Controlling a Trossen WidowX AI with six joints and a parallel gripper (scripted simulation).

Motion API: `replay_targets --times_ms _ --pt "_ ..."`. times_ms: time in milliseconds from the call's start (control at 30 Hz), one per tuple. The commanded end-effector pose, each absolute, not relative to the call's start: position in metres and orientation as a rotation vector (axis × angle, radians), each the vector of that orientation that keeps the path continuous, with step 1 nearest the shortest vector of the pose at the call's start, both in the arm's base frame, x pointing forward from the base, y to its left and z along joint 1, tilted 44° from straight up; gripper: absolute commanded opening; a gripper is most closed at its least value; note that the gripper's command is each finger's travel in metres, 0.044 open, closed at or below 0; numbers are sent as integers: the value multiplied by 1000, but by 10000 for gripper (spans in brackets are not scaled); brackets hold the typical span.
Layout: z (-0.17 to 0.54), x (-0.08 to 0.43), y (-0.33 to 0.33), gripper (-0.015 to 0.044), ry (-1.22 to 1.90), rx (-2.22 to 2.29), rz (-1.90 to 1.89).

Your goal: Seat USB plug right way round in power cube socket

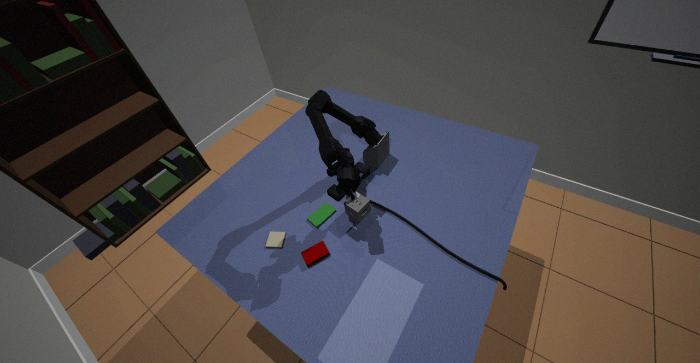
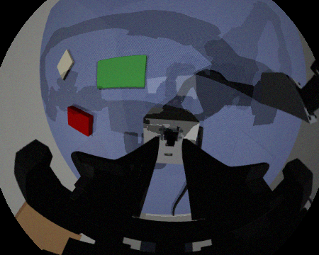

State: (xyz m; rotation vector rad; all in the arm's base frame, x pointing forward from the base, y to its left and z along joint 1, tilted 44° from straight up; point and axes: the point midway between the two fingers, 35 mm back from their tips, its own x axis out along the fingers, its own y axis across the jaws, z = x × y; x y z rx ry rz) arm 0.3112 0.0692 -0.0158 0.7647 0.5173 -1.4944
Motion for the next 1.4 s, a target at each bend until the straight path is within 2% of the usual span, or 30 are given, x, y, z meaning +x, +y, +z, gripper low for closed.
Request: replay_targets --times_ms 0,33,1367 --pt "-16 312 69 20 516 766 -1493" --pt "-16 312 69 0 516 766 -1493" --pt "-5 311 79 0 517 765 -1494"
